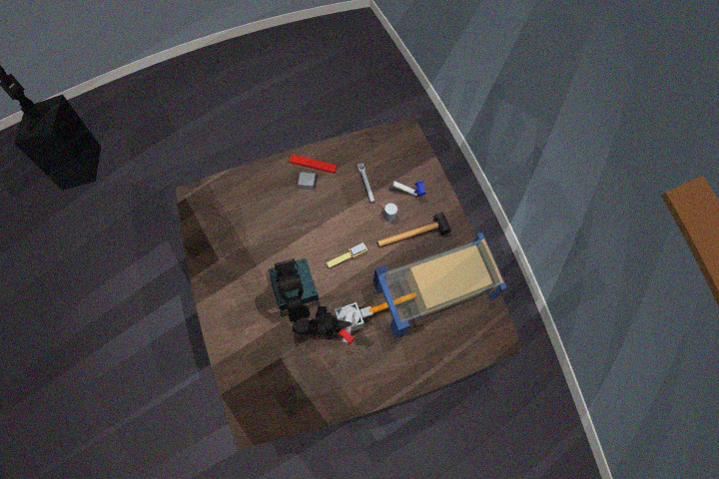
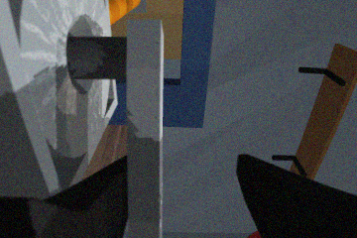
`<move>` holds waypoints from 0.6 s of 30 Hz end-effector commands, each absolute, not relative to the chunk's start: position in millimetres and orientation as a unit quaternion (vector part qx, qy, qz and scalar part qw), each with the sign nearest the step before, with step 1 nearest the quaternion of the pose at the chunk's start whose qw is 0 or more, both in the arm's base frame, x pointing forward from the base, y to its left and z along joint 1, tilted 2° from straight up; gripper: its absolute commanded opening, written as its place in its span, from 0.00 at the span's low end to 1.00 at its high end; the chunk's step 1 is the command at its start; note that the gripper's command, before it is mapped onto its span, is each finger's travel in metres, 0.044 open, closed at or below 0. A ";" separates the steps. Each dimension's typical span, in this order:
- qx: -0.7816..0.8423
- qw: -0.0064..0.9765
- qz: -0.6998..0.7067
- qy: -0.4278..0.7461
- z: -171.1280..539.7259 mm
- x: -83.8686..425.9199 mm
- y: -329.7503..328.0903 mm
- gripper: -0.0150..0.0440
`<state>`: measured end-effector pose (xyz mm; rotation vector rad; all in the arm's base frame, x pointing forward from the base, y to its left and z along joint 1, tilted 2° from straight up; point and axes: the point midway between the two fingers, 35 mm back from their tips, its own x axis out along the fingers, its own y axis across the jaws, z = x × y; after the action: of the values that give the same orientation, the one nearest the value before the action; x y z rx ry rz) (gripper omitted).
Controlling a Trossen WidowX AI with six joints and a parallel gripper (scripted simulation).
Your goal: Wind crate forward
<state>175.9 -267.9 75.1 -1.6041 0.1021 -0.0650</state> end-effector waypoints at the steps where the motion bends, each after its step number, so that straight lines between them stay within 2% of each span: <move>1: -0.722 0.690 -0.030 0.045 76.5 175.8 -269.7 0.66; 18: -0.723 0.688 -0.029 0.045 78.1 176.0 -261.0 0.66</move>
<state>175.9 -263.2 77.3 -1.6136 0.1061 -0.0681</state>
